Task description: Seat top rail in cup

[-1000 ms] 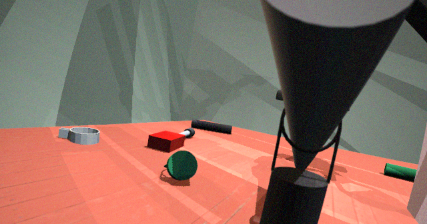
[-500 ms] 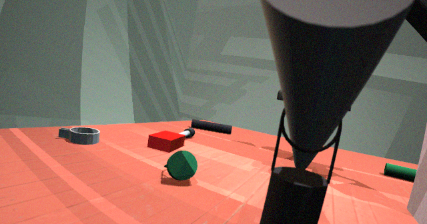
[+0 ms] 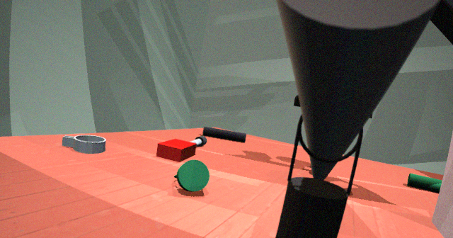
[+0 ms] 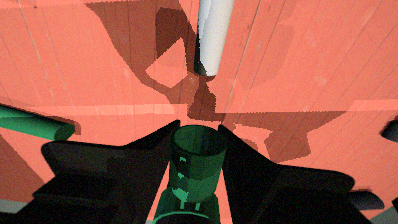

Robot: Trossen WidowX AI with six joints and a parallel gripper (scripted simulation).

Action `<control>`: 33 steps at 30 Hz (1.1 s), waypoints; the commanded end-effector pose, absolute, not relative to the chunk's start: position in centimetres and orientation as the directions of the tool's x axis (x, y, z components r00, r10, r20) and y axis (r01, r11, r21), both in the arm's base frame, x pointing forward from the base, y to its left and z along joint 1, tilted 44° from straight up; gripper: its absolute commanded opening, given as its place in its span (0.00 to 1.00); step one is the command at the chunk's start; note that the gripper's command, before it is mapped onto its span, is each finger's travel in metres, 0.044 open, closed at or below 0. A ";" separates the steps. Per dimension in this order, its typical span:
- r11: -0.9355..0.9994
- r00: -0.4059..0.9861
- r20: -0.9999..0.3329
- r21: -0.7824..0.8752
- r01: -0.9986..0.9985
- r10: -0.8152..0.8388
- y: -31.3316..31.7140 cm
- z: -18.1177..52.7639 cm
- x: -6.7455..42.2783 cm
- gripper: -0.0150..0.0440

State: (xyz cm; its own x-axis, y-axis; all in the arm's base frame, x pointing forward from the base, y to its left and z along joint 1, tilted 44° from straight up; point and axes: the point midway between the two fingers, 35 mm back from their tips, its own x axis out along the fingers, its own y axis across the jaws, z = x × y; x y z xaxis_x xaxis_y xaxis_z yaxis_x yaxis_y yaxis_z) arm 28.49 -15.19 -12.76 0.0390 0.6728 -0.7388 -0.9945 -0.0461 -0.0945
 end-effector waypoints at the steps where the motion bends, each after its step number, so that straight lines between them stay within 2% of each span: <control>1: -0.045 0.039 -0.739 -0.094 -0.995 0.673 -15.2 -12.7 28.5 0.70; 8: -0.040 0.038 -0.737 -0.088 -0.995 0.674 -15.1 -10.3 28.4 1.00; 15: -0.033 0.036 -0.736 -0.079 -0.996 0.676 -14.9 -7.3 28.0 1.00; 22: -0.024 0.051 -0.743 -0.089 -0.996 0.668 -15.3 -7.1 28.4 1.00; 27: 0.342 0.162 -0.747 0.092 -0.935 0.645 -15.2 -3.3 28.2 1.00; 33: 0.720 0.310 -0.733 0.337 -0.607 0.605 -14.5 1.4 27.4 1.00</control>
